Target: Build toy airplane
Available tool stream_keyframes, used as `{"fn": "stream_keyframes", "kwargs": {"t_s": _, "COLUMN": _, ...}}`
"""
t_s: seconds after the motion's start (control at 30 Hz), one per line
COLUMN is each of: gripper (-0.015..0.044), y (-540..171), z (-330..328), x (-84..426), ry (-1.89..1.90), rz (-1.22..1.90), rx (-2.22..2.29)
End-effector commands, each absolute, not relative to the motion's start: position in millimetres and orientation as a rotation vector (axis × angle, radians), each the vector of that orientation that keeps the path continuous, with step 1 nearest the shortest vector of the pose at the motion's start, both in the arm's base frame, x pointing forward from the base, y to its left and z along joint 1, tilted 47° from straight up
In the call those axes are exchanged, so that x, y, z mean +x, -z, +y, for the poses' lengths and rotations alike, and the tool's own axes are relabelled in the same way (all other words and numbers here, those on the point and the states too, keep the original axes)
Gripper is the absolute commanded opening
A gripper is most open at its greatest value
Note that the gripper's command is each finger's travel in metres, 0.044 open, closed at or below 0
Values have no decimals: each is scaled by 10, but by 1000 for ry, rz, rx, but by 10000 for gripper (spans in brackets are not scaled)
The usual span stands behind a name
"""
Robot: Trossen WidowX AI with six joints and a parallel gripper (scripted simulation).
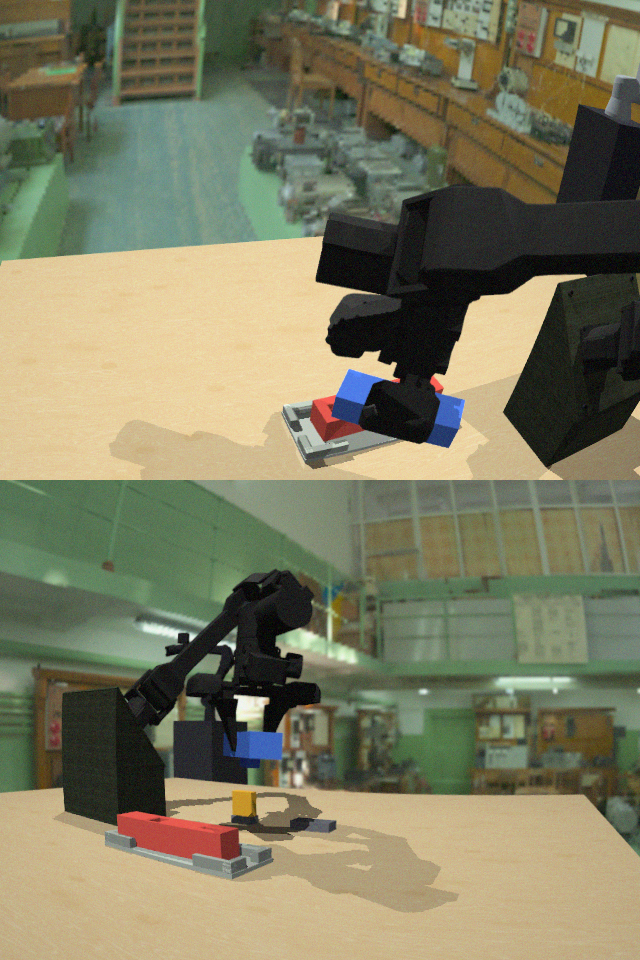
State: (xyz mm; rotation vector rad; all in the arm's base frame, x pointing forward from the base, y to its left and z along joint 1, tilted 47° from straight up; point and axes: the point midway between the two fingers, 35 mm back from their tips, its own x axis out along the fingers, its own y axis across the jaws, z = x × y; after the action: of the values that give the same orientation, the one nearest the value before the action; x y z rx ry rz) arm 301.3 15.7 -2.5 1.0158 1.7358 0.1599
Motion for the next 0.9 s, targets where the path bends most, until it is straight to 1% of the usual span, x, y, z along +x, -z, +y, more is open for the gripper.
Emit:
{"fn": "stream_keyframes", "kwargs": {"t_s": 0.0, "gripper": 0, "y": 136, "z": 81, "x": 2944, "ry": -103, "rz": 1759, "rx": 1059}}
{"fn": "stream_keyframes", "kwargs": {"t_s": 0.87, "gripper": 0, "y": 788, "z": -330, "x": 2607, "ry": 306, "rz": 1830, "rx": 1410}}
